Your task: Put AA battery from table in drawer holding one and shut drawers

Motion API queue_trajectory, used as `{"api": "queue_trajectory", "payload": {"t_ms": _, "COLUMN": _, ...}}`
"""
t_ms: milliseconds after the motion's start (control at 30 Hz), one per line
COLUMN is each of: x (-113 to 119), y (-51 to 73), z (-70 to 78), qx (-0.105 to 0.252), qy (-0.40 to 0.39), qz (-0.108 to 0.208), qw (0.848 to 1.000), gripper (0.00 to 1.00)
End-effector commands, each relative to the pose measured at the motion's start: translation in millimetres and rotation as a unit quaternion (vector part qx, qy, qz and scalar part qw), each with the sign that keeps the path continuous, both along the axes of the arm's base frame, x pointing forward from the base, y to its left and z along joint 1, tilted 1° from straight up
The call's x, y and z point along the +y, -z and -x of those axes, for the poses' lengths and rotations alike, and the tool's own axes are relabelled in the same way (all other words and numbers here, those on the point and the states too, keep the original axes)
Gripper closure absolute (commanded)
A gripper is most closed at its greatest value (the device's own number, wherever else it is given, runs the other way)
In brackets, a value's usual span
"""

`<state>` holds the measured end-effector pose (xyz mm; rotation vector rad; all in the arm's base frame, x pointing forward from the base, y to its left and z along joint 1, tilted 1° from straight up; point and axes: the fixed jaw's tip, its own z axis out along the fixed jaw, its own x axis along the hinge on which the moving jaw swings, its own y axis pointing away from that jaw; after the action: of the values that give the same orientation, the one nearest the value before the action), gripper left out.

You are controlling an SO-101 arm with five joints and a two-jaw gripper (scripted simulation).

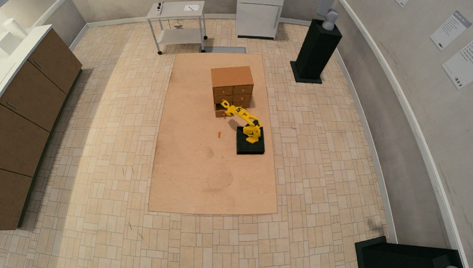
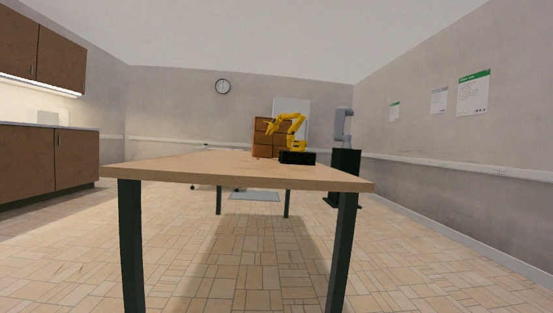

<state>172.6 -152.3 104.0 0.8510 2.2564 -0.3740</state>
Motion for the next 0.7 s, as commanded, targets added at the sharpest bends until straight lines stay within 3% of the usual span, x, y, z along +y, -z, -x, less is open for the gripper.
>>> {"api": "queue_trajectory", "payload": {"t_ms": 0, "x": 13.4, "y": 7.6, "z": 17.7, "qx": 0.018, "qy": 0.007, "qz": -0.019, "qw": 1.000, "gripper": 0.79}}
{"api": "queue_trajectory", "payload": {"t_ms": 300, "x": 44.8, "y": 34.4, "z": 52.6, "qx": 0.069, "qy": 0.008, "qz": -0.064, "qw": 0.996, "gripper": 0.79}}
{"api": "queue_trajectory", "payload": {"t_ms": 467, "x": 52.9, "y": 43.1, "z": 61.4, "qx": 0.083, "qy": 0.008, "qz": -0.076, "qw": 0.994, "gripper": 0.79}}
{"api": "queue_trajectory", "payload": {"t_ms": 667, "x": 52.9, "y": 43.1, "z": 61.4, "qx": 0.083, "qy": 0.008, "qz": -0.076, "qw": 0.994, "gripper": 0.79}}
